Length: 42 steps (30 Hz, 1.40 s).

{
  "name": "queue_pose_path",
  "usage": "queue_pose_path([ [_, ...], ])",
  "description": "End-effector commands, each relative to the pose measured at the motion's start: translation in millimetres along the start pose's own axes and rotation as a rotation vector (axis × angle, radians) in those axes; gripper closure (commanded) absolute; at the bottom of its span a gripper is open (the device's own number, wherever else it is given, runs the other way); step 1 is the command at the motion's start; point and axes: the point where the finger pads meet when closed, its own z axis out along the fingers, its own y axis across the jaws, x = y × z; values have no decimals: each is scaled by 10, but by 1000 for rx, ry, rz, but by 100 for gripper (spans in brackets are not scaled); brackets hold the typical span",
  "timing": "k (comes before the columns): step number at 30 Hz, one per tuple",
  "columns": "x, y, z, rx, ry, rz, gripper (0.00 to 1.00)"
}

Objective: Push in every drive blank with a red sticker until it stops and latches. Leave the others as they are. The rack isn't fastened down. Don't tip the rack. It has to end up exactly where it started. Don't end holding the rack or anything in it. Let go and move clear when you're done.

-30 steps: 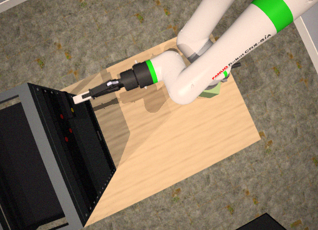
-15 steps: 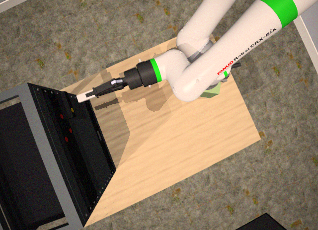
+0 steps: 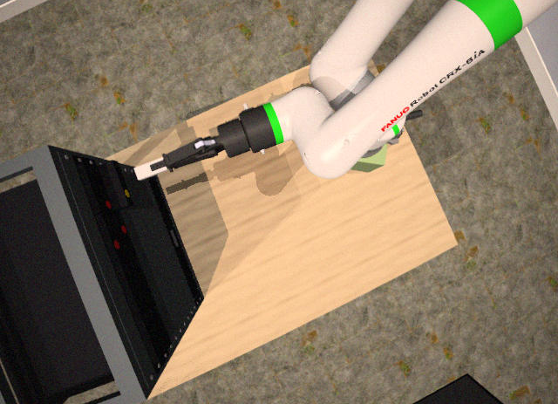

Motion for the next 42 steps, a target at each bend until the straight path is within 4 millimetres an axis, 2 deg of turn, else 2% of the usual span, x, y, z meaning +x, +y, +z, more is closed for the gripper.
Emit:
queue_pose_path([
  [1,0,3,1,0,0,0,100],
  [42,0,3,1,0,0,0,100],
])
